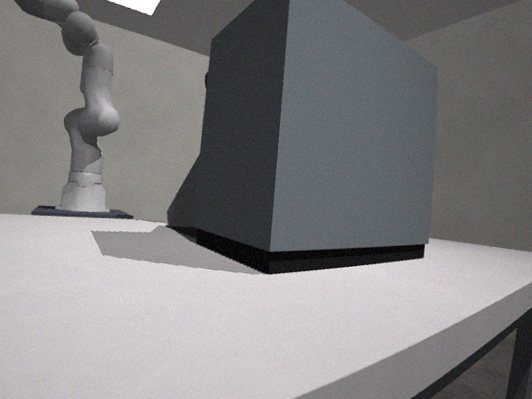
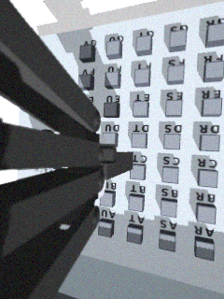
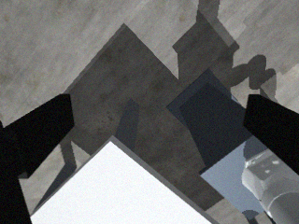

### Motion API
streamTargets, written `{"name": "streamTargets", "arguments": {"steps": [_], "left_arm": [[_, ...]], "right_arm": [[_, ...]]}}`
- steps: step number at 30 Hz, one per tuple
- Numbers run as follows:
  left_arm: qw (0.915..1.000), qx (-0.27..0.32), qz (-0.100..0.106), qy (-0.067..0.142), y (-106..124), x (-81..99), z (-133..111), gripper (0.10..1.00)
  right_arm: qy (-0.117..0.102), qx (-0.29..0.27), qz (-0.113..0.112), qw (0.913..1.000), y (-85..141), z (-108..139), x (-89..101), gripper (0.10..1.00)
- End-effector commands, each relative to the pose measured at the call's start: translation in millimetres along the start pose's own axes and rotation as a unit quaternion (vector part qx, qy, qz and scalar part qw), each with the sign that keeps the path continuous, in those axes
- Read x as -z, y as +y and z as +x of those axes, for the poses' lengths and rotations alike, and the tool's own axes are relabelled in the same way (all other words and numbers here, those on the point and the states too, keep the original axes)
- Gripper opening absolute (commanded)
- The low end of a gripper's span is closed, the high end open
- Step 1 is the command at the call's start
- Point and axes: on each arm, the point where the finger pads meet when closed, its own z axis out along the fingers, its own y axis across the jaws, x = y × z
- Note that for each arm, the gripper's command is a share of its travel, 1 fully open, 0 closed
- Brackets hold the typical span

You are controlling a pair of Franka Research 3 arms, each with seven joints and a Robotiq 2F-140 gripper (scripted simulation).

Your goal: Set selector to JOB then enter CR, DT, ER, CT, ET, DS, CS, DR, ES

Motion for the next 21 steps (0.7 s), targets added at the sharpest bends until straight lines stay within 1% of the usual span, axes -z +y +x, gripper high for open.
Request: {"name": "streamTargets", "arguments": {"steps": [1,11,21], "left_arm": [[0.9999,-0.016,0.002,-0.003,13,0.6,10,0.099],[0.9999,-0.016,0.002,-0.003,14,-0.9,12,0.099],[0.9999,-0.016,0.002,-0.003,14,-15.5,12,0.099]], "right_arm": [[0.000,0.002,-0.001,1.0000,2,0,0.3,1.000],[0.000,0.002,-0.001,1.0000,2,0,0.3,1.000],[0.000,0.002,-0.001,1.0000,2,0,0.3,1.000]]}}
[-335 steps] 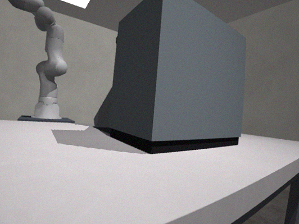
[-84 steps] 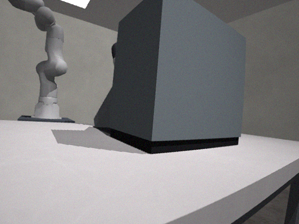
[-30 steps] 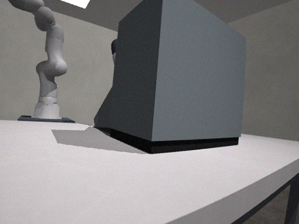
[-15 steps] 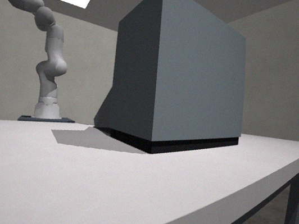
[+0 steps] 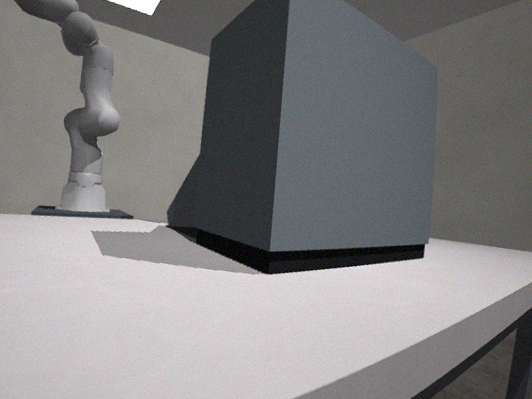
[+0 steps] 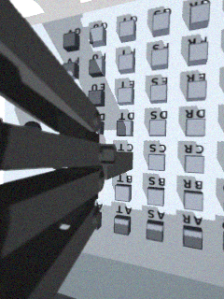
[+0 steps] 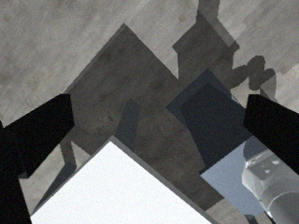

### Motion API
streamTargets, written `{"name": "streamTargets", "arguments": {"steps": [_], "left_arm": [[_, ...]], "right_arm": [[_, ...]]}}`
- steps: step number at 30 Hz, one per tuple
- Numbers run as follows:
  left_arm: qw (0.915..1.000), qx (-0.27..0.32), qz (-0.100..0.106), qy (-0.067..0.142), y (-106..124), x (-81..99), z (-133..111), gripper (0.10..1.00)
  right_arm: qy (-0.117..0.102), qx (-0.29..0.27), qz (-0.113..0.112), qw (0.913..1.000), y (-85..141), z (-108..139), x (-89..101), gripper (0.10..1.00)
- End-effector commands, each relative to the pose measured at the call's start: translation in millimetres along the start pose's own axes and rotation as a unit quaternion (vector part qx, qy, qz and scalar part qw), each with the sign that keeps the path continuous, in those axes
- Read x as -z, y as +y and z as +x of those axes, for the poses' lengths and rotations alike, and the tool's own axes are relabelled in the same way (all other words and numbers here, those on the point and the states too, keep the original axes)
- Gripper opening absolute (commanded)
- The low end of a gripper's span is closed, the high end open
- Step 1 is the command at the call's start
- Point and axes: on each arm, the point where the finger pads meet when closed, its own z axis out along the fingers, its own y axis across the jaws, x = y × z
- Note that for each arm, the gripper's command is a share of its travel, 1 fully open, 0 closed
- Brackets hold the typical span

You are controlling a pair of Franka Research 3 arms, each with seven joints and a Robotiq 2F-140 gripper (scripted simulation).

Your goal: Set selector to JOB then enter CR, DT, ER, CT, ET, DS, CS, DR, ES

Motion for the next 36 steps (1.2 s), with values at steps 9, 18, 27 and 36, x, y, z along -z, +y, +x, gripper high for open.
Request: {"name": "streamTargets", "arguments": {"steps": [9,18,27,36], "left_arm": [[1.0000,-0.005,-0.002,-0.003,1.7,-10.0,-1.3,0.099],[1.0000,-0.005,-0.002,-0.003,1.7,-10.1,-1.3,0.099],[1.0000,-0.005,-0.002,-0.003,1.7,-10.1,-1.3,0.099],[1.0000,-0.005,-0.002,-0.003,1.7,-11.2,-1.3,0.099]], "right_arm": [[0.000,0.002,-0.001,1.0000,1.5,-0.3,0.3,1.000],[0.000,0.002,-0.001,1.0000,1.5,-0.3,0.3,1.000],[0.000,0.002,-0.001,1.0000,1.5,-0.3,0.3,1.000],[0.000,0.002,-0.001,1.0000,1.5,-0.3,0.3,1.000]]}}
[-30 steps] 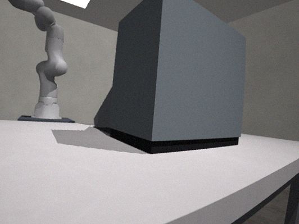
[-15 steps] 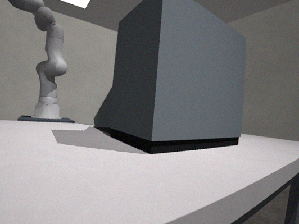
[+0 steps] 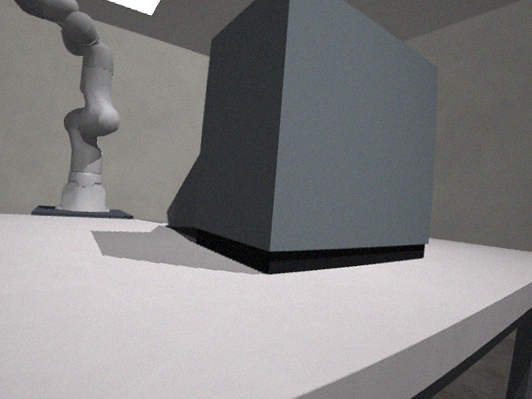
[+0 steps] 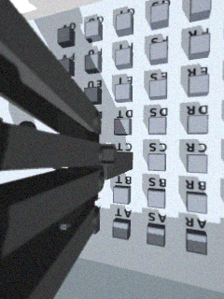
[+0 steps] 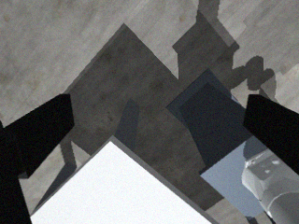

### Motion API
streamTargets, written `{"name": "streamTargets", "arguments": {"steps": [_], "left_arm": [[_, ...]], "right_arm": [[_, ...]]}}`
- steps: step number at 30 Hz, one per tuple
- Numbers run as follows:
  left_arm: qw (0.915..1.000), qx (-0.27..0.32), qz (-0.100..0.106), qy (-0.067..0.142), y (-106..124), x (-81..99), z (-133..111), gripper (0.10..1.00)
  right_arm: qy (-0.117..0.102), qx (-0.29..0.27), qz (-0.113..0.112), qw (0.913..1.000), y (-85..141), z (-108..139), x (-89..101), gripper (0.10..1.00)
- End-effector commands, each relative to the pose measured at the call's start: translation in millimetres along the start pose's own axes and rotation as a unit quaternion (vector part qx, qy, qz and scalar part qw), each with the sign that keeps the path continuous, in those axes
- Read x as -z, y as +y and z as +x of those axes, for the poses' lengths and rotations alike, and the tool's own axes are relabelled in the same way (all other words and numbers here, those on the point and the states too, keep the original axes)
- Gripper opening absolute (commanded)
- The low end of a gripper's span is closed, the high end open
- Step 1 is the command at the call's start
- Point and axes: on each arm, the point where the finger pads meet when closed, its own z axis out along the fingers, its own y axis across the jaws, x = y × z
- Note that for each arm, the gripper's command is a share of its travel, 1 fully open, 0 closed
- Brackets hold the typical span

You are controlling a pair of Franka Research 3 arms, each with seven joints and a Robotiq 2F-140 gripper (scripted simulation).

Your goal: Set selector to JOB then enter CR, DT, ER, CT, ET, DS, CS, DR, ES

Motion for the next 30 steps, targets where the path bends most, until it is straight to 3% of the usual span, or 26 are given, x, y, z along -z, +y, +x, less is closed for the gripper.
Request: {"name": "streamTargets", "arguments": {"steps": [1,30], "left_arm": [[1.0000,0.002,-0.001,-0.001,1.3,-0.9,-0.2,0.099],[1.0000,0.002,-0.001,-0.001,1.3,-10.3,-0.2,0.099]], "right_arm": [[0.000,0.002,-0.001,1.0000,1.5,-0.3,0.3,1.000],[0.000,0.002,-0.001,1.0000,1.5,-0.3,0.3,1.000]]}}
